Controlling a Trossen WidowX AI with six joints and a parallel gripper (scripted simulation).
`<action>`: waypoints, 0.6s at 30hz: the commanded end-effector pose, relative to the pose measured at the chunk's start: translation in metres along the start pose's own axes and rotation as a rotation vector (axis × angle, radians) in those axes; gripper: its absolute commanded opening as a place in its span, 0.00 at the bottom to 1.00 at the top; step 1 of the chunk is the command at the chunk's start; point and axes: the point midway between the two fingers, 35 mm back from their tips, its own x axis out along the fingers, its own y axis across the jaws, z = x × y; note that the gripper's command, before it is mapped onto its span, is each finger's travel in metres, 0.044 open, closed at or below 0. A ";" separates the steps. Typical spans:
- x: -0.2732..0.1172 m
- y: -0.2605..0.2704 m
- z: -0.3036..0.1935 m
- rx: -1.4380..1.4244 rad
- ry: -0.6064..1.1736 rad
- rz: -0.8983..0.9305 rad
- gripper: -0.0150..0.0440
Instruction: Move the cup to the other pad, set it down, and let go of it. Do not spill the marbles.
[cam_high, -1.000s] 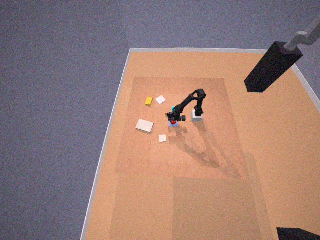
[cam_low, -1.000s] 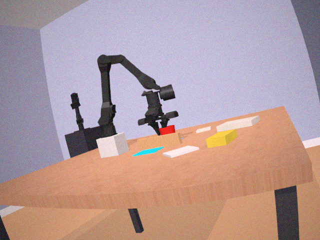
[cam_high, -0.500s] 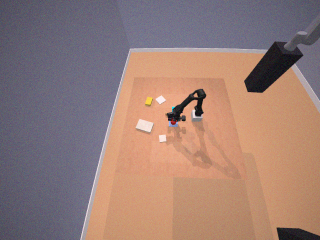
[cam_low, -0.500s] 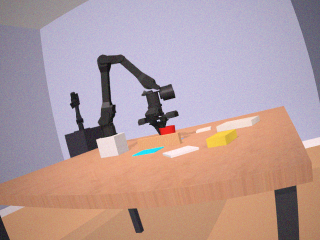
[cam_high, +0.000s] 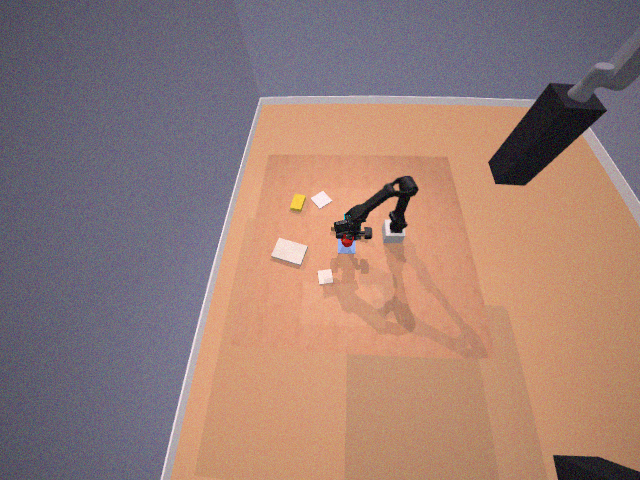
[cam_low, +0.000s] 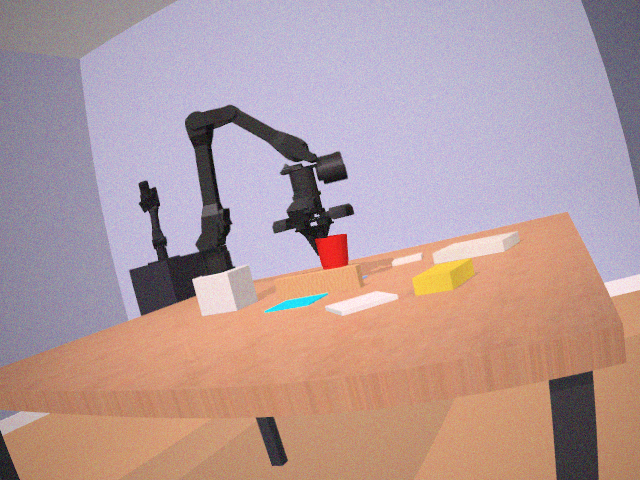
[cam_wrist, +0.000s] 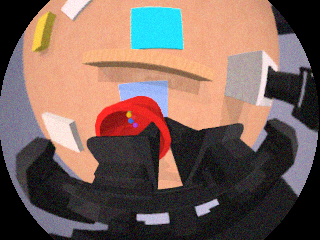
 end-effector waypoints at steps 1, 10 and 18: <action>-0.017 0.001 0.000 0.008 -0.003 0.004 0.25; -0.033 0.000 -0.002 0.009 -0.004 0.005 0.25; -0.031 0.000 -0.002 0.002 0.002 0.004 0.25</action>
